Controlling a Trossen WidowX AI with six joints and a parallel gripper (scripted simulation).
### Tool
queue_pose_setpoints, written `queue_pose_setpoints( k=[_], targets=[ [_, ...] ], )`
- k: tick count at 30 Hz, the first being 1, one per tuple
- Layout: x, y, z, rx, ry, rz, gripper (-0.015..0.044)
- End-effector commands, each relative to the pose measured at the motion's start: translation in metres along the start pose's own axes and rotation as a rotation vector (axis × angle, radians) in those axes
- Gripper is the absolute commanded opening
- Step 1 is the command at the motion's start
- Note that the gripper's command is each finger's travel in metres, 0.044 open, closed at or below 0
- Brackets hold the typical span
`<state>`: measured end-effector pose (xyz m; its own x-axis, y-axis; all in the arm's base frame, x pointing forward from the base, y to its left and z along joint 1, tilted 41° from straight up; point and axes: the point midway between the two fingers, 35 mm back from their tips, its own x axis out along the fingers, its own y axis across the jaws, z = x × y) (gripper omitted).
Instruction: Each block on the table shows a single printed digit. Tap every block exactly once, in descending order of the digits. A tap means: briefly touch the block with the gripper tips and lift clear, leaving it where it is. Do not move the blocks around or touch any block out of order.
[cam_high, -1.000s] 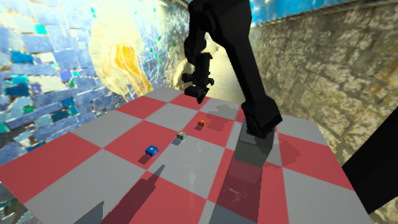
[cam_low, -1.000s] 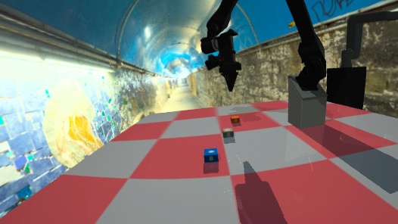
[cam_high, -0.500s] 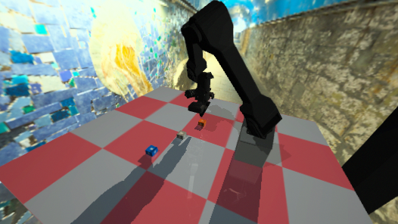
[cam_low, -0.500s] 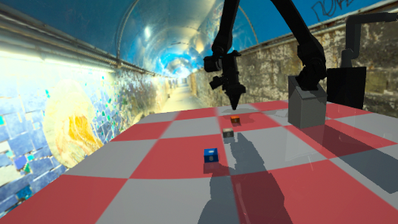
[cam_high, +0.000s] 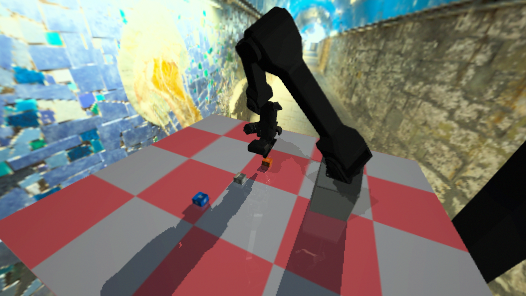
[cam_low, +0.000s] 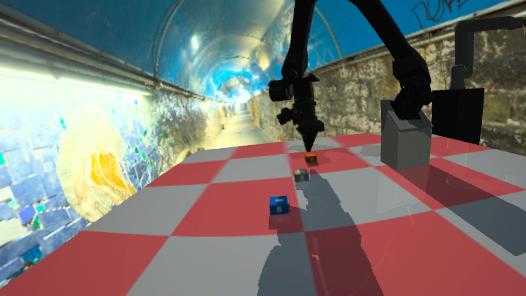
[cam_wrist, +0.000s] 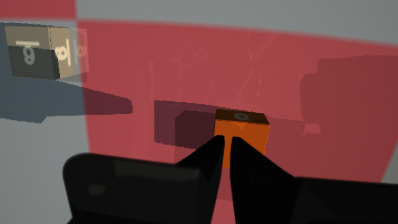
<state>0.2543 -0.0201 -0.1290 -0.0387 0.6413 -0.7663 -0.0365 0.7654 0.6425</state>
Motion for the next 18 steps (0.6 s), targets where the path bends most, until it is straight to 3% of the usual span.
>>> queue_pose_setpoints(
  k=[1, 14, 18],
  targets=[
    [0.01, 0.001, -0.004, 0.012, 0.005, 0.008, 0.002],
    [0.018, 0.002, -0.004, 0.011, 0.005, 0.009, 0.002],
    [-0.012, 0.001, -0.004, 0.011, 0.005, 0.007, 0.002]
  ],
)
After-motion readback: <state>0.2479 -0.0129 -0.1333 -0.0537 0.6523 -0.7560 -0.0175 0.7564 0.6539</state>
